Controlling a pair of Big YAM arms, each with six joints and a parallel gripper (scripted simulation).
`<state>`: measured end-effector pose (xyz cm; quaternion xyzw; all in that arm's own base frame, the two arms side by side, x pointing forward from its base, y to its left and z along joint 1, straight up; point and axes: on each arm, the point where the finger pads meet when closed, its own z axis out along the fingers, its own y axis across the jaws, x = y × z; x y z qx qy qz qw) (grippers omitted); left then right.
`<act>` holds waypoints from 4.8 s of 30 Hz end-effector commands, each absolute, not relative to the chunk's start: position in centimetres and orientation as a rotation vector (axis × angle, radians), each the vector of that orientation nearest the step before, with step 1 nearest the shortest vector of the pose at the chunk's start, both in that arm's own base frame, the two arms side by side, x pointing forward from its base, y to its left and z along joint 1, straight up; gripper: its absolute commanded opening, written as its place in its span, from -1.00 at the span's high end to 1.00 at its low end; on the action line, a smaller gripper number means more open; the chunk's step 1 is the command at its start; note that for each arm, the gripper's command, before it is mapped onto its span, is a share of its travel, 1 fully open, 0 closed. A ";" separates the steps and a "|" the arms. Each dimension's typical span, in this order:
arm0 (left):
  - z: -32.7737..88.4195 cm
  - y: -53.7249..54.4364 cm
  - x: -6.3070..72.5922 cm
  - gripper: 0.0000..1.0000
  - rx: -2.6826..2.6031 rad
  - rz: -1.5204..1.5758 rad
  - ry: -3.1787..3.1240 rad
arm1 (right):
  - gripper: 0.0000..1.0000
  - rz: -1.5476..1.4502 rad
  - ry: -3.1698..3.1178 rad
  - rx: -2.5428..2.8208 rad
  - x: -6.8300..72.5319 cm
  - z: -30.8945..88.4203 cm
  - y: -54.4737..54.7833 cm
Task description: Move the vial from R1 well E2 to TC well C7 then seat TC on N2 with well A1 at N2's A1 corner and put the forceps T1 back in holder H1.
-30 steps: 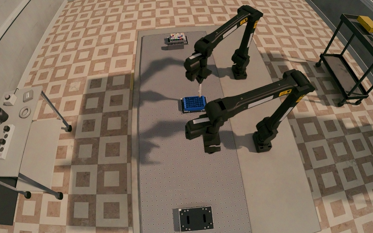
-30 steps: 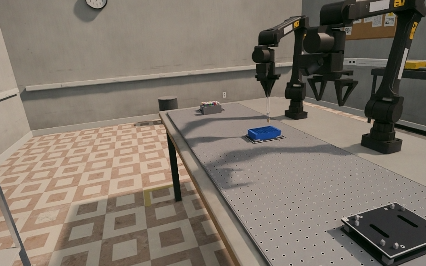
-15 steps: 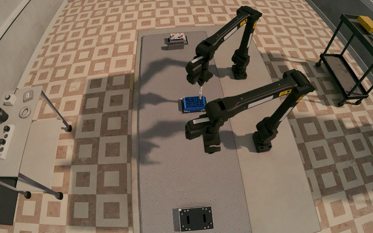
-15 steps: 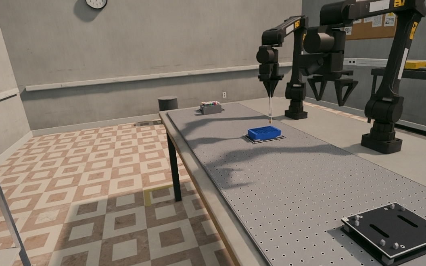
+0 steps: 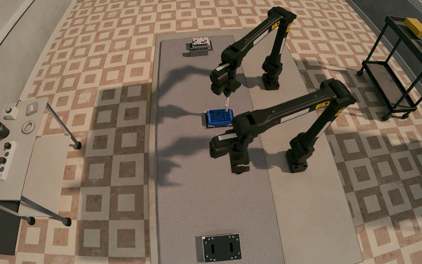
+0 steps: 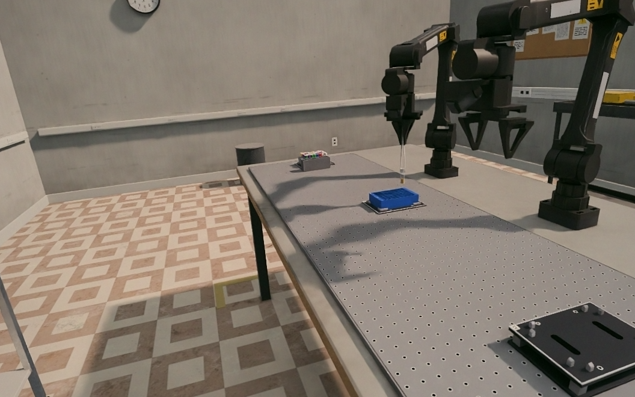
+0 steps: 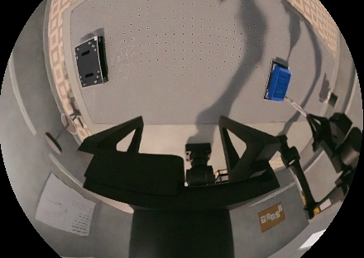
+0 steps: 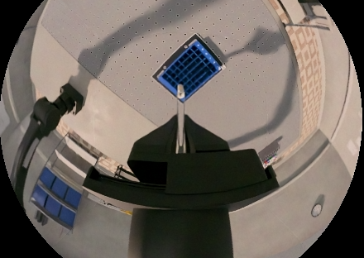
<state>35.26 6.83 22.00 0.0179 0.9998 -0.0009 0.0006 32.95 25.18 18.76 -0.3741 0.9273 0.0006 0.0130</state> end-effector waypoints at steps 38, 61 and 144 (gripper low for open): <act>23.4 7.1 36.1 -1.00 0.047 0.012 3.106 | 0.82 -0.008 2.882 -1.165 33.1 19.4 24.7; 23.4 7.1 36.1 -1.00 0.047 0.012 3.106 | 0.82 -0.010 2.882 -1.165 33.1 19.4 24.7; 23.4 7.1 36.1 -1.00 0.047 0.012 3.106 | 0.82 -0.011 2.883 -1.165 33.3 16.9 24.8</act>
